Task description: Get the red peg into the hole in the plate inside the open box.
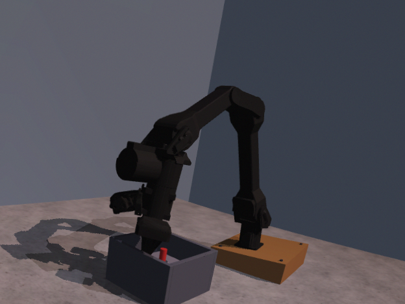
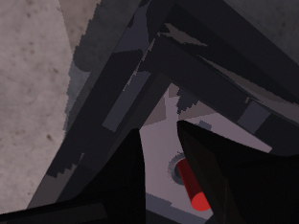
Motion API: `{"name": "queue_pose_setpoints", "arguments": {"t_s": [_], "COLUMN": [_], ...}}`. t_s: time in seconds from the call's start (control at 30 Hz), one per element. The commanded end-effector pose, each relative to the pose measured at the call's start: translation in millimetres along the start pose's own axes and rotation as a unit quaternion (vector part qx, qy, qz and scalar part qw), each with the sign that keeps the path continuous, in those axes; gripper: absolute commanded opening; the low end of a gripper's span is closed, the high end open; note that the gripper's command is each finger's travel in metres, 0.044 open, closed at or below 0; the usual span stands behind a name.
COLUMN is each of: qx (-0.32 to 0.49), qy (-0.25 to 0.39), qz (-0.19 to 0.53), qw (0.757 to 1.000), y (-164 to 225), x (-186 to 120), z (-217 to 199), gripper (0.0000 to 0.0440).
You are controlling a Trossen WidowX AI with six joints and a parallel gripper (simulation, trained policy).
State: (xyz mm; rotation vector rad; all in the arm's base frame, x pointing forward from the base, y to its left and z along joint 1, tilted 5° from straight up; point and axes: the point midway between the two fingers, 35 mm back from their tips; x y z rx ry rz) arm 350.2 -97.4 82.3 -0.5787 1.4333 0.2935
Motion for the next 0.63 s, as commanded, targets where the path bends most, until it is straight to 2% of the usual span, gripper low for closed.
{"name": "queue_pose_setpoints", "arguments": {"t_s": [0.0, 0.6], "qx": [-0.007, -0.023], "qy": [-0.001, 0.014], "qz": [0.005, 0.026], "qw": [1.0, 0.999], "y": [-6, -34], "x": [0, 9], "z": [3, -4], "gripper": [0.0104, 0.0081]}}
Point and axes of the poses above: the point midway between the two fingers, 35 mm back from their tips, its own x axis out along the fingers, its own z axis across the jaws, y = z × x, and after that the axes turned 1 degree about x, right-handed
